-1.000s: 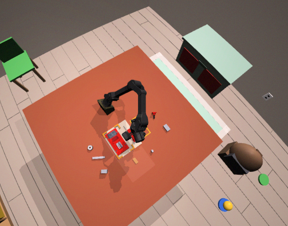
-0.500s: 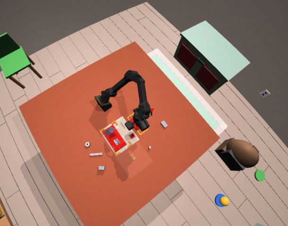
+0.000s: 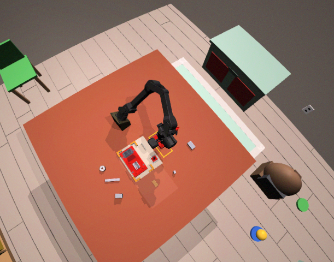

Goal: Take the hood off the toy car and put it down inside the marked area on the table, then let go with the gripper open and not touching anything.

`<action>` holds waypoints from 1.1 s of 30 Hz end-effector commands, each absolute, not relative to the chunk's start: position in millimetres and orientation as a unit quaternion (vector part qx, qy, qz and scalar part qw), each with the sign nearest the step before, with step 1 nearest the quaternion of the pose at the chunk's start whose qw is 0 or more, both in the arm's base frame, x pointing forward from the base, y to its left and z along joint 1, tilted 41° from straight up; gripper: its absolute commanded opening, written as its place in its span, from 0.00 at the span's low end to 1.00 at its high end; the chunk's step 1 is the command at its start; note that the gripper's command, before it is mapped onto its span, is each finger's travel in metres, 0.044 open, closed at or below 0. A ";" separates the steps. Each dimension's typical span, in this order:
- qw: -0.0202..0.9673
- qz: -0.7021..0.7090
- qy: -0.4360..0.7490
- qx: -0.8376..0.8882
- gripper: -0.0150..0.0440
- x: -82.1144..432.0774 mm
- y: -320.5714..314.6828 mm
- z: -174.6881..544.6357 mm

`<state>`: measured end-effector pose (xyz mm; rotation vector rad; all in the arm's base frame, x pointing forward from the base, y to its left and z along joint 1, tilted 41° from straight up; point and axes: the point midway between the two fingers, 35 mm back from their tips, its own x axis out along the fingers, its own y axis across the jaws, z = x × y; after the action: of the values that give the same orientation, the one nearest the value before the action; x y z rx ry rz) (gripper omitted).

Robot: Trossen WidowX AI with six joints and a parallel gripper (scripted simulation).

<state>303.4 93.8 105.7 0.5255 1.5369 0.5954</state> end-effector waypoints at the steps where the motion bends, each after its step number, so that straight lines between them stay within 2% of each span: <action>1: 0.648 0.262 0.676 0.233 0.25 302.6 96.2 104.5; 33: 0.648 0.261 0.676 0.233 0.25 303.1 110.2 88.1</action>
<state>304.3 108.1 90.7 0.5222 1.5306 0.5954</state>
